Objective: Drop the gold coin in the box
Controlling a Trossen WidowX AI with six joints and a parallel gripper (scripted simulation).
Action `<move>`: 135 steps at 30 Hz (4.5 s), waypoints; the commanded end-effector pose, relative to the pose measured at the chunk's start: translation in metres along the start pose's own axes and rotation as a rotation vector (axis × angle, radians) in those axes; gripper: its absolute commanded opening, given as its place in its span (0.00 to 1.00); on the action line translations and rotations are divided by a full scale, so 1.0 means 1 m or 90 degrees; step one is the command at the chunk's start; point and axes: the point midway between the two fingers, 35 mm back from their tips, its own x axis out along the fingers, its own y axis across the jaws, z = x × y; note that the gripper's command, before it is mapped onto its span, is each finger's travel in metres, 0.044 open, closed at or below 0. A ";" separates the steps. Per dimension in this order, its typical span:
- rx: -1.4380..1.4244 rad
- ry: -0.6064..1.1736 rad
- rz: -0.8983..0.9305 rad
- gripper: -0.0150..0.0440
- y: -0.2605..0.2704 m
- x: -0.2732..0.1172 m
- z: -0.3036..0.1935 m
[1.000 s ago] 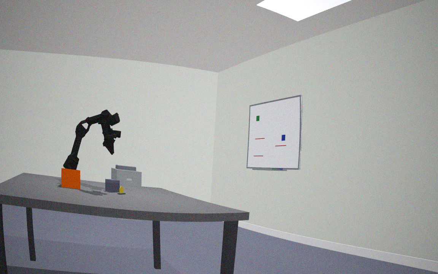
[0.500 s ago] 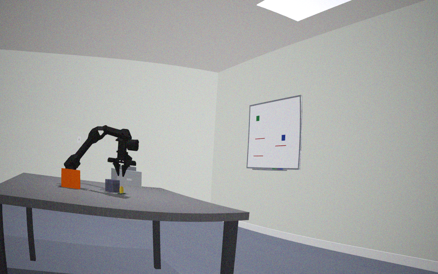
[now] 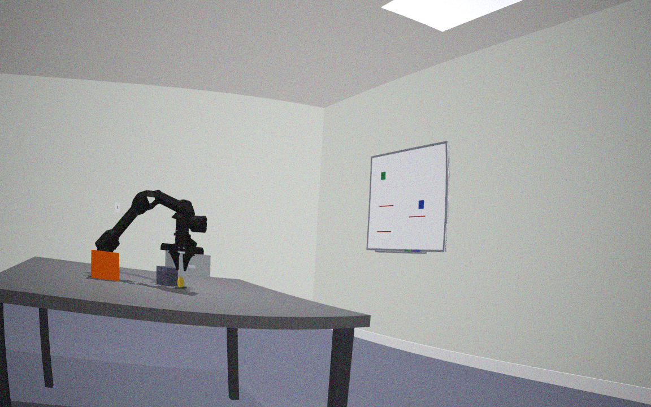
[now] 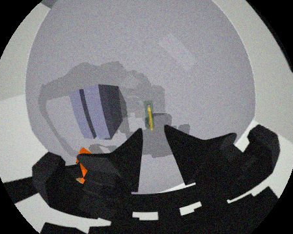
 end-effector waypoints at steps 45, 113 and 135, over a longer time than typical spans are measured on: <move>0.007 -0.004 0.004 0.25 0.001 0.062 -0.003; 0.060 -0.002 0.004 0.25 0.035 -0.035 0.014; 0.061 -0.003 0.006 0.25 0.088 -0.034 0.034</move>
